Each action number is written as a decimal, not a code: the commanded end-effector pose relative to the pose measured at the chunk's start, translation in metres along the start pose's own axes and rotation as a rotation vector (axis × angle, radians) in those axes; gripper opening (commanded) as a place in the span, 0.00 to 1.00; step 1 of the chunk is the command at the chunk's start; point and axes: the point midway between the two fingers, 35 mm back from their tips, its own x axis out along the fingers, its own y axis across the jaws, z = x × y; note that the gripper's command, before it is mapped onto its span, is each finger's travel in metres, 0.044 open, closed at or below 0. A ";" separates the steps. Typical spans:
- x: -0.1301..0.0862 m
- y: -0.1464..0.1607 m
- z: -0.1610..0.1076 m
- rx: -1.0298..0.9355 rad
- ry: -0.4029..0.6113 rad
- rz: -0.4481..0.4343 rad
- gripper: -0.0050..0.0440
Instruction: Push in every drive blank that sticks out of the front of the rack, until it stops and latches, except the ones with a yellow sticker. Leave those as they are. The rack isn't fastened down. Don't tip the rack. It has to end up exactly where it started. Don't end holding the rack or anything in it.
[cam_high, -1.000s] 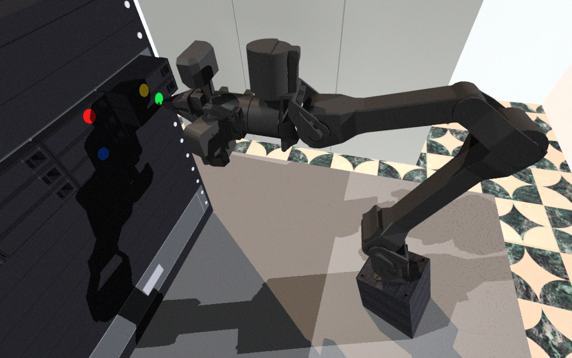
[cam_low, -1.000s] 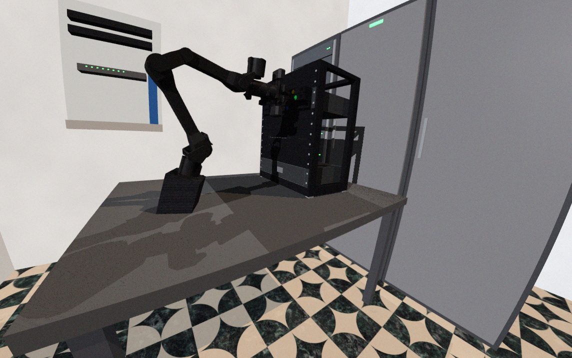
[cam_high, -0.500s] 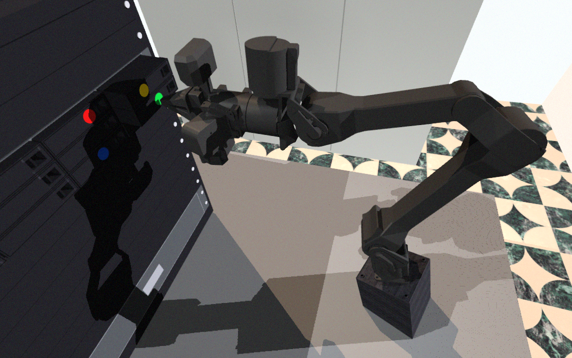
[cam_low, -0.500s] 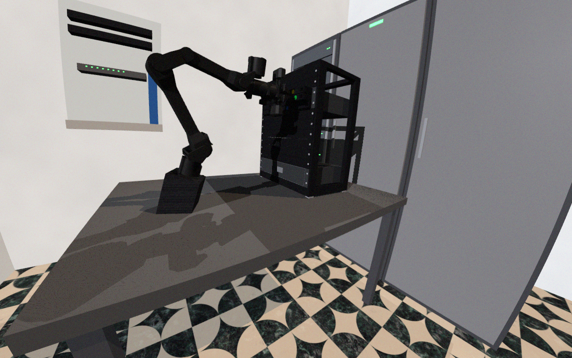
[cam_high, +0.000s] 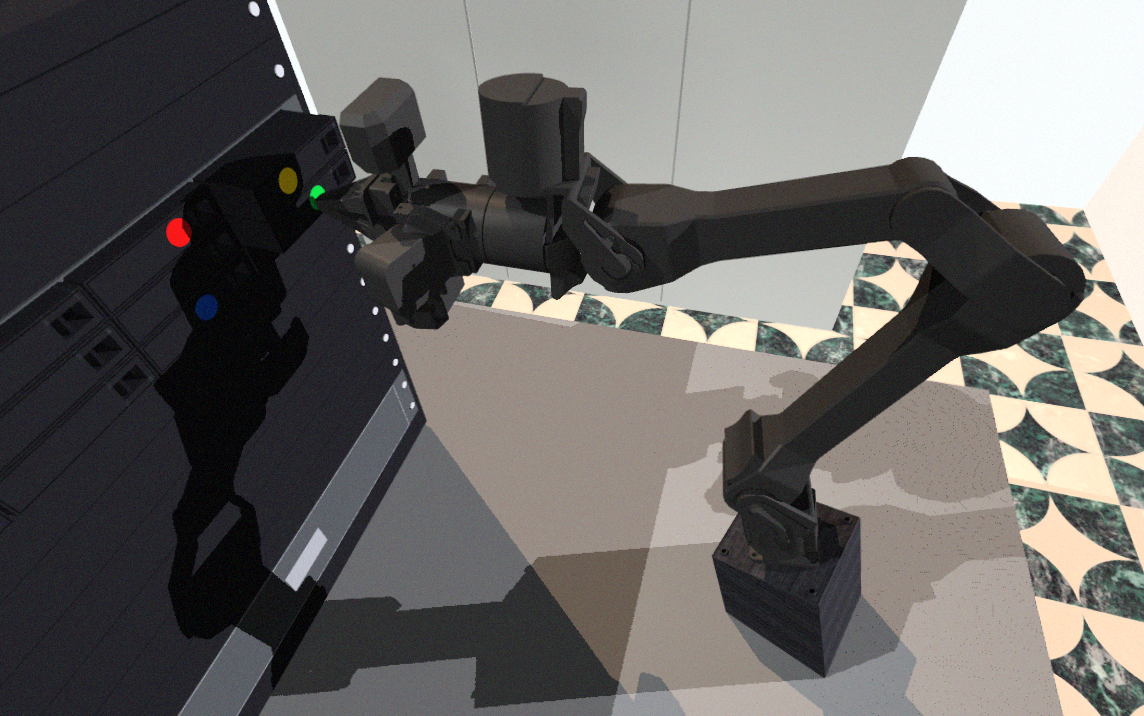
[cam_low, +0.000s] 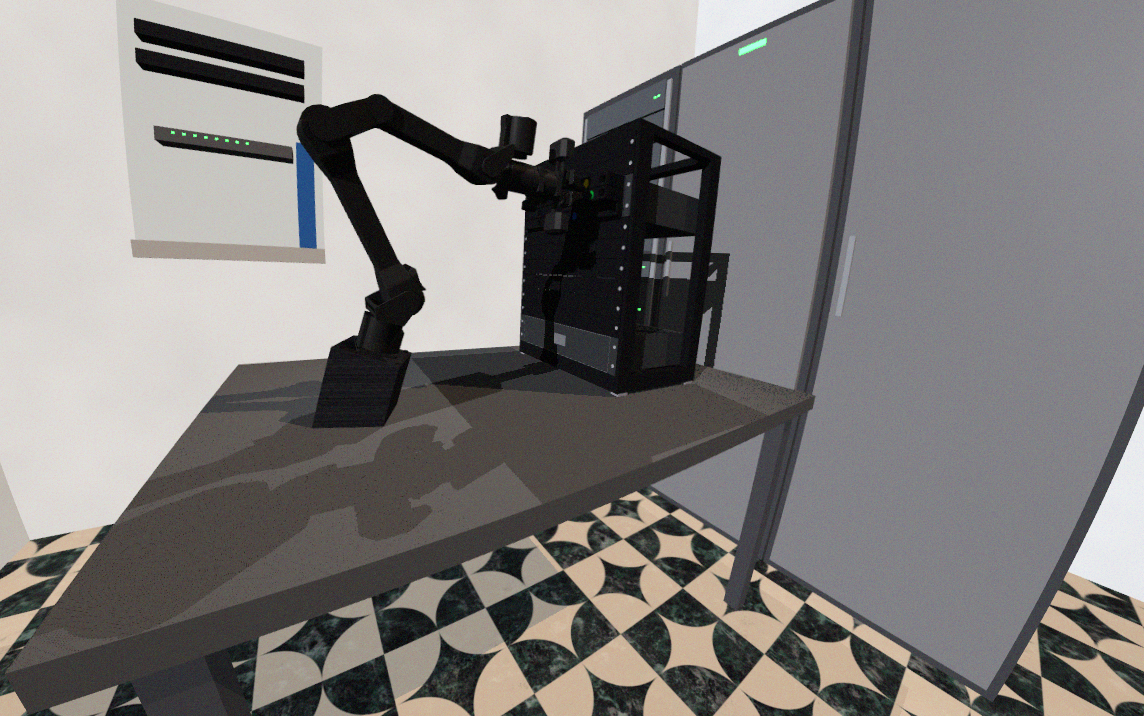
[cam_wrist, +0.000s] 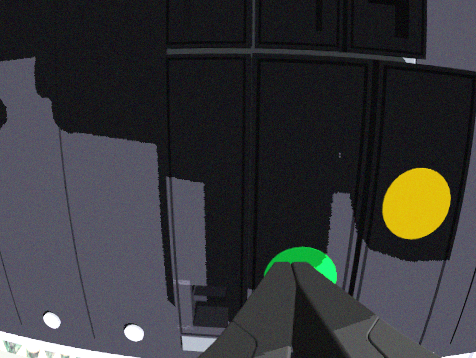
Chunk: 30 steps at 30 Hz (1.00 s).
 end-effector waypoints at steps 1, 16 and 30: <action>0.001 -0.010 -0.001 0.006 0.001 -0.023 0.10; 0.011 -0.012 0.000 0.006 0.001 -0.023 0.10; 0.011 -0.012 0.000 0.006 0.001 -0.023 0.10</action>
